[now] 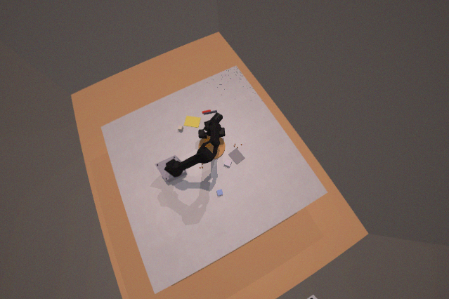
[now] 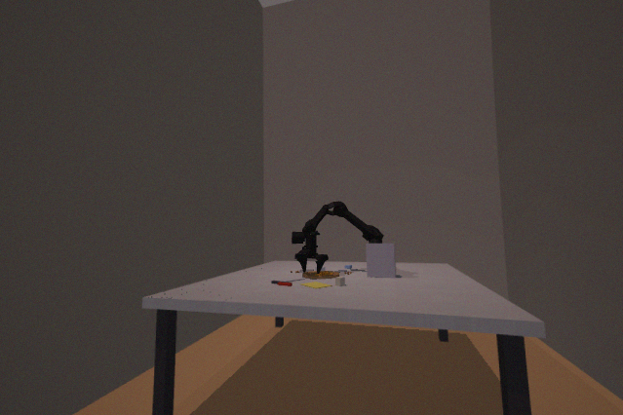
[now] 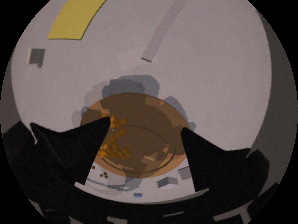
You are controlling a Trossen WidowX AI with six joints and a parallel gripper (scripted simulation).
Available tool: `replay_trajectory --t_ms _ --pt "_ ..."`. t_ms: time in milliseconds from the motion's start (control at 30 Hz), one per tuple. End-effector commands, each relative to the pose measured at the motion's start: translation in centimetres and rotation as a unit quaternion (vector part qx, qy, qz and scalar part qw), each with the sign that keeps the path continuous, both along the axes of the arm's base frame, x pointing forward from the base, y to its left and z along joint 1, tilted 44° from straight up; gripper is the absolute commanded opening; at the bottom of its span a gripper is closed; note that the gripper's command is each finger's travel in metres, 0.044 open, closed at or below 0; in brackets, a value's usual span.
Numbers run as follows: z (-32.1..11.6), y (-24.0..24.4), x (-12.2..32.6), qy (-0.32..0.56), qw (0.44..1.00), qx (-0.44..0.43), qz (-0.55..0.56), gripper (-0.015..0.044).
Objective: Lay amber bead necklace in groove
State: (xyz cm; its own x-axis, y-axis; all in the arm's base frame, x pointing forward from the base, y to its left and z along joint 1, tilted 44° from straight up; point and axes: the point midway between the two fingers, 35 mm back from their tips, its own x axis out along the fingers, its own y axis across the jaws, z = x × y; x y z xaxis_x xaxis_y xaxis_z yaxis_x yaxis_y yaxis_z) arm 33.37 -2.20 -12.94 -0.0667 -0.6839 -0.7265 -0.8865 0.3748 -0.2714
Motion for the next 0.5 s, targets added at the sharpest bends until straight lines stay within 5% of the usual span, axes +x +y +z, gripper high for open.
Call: replay_trajectory --t_ms 0,467 --pt "0.0 0.0 0.0 -0.001 1.0 0.0 0.0 0.044" --pt "2.9 2.0 -4.5 -0.052 0.997 -0.008 -0.062 0.038"
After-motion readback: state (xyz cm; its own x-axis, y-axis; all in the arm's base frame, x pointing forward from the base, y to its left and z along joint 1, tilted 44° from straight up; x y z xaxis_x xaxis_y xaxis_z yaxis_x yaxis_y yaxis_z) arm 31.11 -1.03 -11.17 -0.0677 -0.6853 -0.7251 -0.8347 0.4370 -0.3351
